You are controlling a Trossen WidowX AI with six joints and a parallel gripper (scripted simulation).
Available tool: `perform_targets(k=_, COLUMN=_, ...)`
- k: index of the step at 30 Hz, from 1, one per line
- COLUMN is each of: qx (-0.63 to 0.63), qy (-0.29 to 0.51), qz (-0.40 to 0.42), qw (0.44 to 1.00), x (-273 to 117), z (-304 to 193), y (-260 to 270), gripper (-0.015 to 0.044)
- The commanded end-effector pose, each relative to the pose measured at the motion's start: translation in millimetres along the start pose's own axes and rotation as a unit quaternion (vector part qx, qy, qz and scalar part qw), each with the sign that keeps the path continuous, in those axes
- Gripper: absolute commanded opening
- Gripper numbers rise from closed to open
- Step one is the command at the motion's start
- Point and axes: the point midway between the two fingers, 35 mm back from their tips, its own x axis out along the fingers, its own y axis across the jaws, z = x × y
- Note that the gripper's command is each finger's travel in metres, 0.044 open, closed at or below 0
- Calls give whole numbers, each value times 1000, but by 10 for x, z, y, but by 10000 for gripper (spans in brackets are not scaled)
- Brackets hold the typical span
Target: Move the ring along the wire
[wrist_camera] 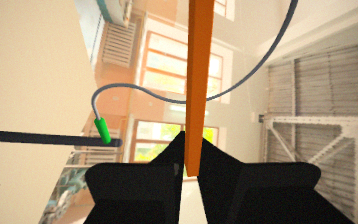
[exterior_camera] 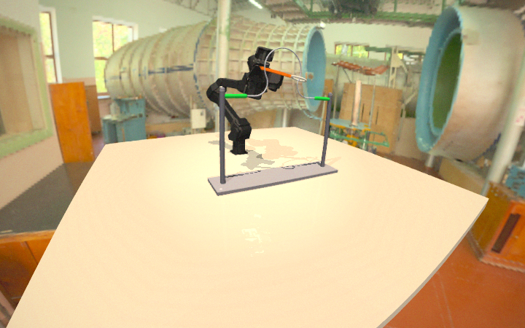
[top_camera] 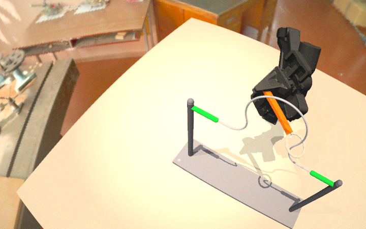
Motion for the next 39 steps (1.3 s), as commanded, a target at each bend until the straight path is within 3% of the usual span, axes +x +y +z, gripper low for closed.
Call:
perform_targets(k=1, qx=8, qy=-1, qz=4, qw=1000, x=-7, z=3, y=77, gripper=-150)
perform_targets(k=23, qx=169, qy=20, qz=107, qw=980, x=-152, z=103, y=702, gripper=-150)
perform_targets(k=39, qx=323, qy=2, qz=185, qw=928, x=-271, z=373, y=1183, gripper=-150)
